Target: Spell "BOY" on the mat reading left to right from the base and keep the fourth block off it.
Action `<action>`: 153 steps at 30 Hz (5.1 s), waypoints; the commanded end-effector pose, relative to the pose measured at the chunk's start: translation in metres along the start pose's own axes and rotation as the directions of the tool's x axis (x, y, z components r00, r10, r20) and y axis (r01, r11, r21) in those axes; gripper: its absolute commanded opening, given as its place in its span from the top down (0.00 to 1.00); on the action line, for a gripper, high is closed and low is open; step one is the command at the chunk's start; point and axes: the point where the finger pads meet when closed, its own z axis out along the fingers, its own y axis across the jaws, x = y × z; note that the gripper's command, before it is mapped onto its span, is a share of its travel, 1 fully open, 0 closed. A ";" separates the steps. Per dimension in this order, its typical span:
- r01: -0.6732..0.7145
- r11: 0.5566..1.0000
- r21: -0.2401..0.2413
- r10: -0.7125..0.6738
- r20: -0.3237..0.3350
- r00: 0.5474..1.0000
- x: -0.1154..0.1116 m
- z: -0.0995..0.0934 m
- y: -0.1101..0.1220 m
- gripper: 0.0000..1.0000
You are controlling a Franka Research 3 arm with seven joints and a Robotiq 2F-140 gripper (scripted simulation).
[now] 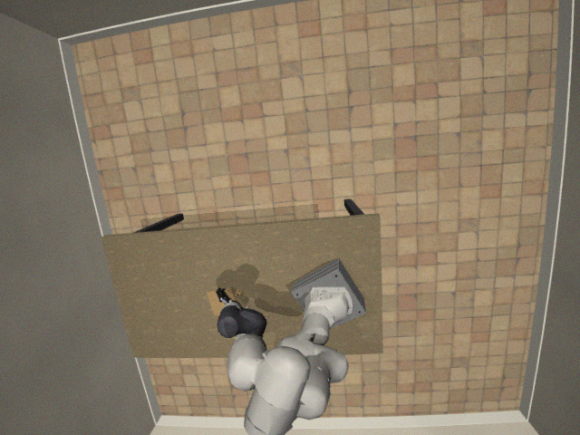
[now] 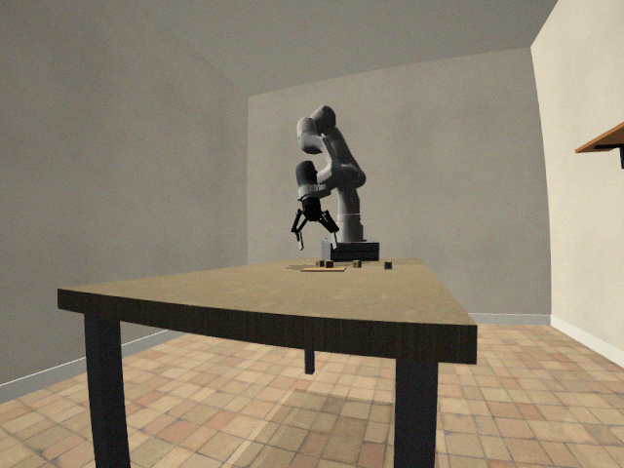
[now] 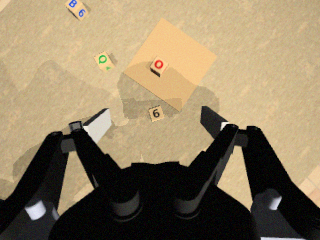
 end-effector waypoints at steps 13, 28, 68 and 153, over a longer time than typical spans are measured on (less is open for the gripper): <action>0.011 1.000 -0.001 -0.011 -0.002 1.000 0.000 0.000 0.000 0.00; 0.011 1.000 -0.001 -0.011 -0.002 1.000 0.000 0.000 0.000 0.00; 0.414 0.897 0.153 -0.441 0.266 0.857 0.126 -0.028 -0.094 0.00; -0.205 0.974 -0.095 0.225 0.318 0.921 0.134 -0.032 -0.095 0.00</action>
